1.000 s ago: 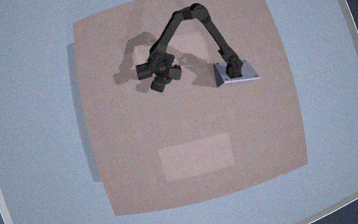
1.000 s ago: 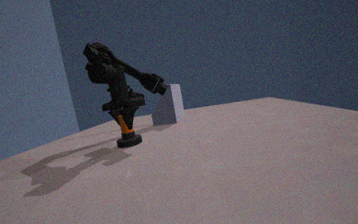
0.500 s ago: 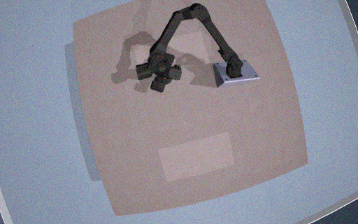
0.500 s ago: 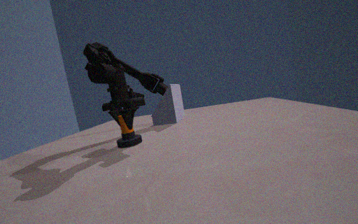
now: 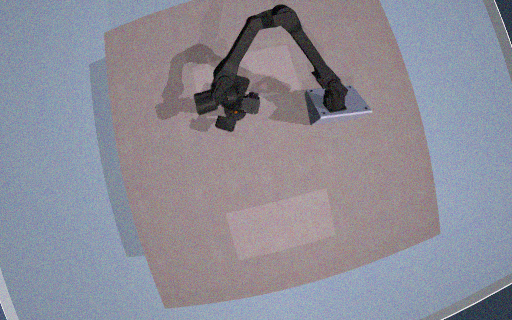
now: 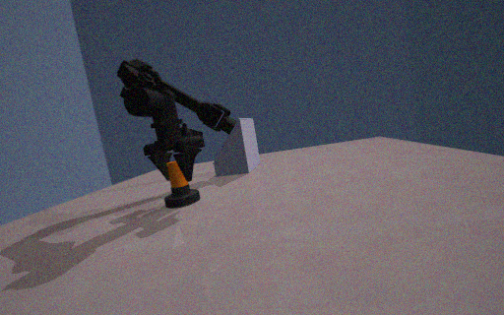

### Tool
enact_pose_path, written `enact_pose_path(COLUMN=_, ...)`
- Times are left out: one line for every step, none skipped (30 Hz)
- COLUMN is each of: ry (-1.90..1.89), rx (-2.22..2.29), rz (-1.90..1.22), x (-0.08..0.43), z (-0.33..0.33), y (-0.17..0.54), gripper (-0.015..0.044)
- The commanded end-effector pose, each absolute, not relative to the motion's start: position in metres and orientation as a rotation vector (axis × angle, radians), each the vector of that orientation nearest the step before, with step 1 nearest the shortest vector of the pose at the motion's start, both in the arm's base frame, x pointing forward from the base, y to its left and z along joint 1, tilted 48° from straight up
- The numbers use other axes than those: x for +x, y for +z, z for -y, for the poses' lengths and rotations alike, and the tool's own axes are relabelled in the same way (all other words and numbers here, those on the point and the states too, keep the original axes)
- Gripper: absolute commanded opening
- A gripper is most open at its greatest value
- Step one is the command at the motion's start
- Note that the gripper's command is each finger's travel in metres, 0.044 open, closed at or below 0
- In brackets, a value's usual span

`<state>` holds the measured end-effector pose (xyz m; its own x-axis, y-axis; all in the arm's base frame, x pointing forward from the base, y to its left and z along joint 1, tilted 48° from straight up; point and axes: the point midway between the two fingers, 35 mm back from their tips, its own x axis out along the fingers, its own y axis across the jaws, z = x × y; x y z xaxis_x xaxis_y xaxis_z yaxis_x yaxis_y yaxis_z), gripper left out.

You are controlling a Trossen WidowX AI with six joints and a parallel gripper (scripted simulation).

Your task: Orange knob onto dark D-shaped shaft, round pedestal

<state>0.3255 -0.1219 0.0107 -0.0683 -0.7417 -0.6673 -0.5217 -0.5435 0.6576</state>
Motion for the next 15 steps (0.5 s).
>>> enact_pose_path(ry=-1.662, rx=2.013, rz=1.381, x=0.331, z=0.101, y=0.027, gripper=0.044)
enact_pose_path(ry=-1.664, rx=2.014, rz=1.379, x=0.333, z=0.087, y=0.039, gripper=0.044)
enact_pose_path(ry=-1.664, rx=2.013, rz=1.379, x=0.334, z=0.072, y=0.052, gripper=0.044)
enact_pose_path(ry=-1.663, rx=2.012, rz=1.38, x=0.333, z=0.06, y=0.064, gripper=0.044)
enact_pose_path(ry=-1.662, rx=2.011, rz=1.381, x=0.333, z=0.053, y=0.071, gripper=0.044)
enact_pose_path(ry=-1.661, rx=2.01, rz=1.381, x=0.333, z=0.051, y=0.073, gripper=0.044)
enact_pose_path(ry=-1.661, rx=2.01, rz=1.381, x=0.333, z=0.051, y=0.073, gripper=0.044)
enact_pose_path(ry=-1.661, rx=2.01, rz=1.381, x=0.333, z=0.051, y=0.073, gripper=0.044)
enact_pose_path(ry=-1.661, rx=2.01, rz=1.381, x=0.334, z=0.05, y=0.071, gripper=0.044)
enact_pose_path(ry=-1.661, rx=2.01, rz=1.381, x=0.334, z=0.049, y=0.07, gripper=0.044)
enact_pose_path(ry=-1.661, rx=2.01, rz=1.381, x=0.334, z=0.049, y=0.07, gripper=0.044)
enact_pose_path(ry=-1.661, rx=2.01, rz=1.381, x=0.334, z=0.049, y=0.07, gripper=0.044)
enact_pose_path(ry=-1.661, rx=2.01, rz=1.381, x=0.334, z=0.049, y=0.07, gripper=0.044)
enact_pose_path(ry=-1.661, rx=2.01, rz=1.381, x=0.334, z=0.049, y=0.07, gripper=0.044)
enact_pose_path(ry=-1.661, rx=2.01, rz=1.381, x=0.334, z=0.049, y=0.07, gripper=0.044)
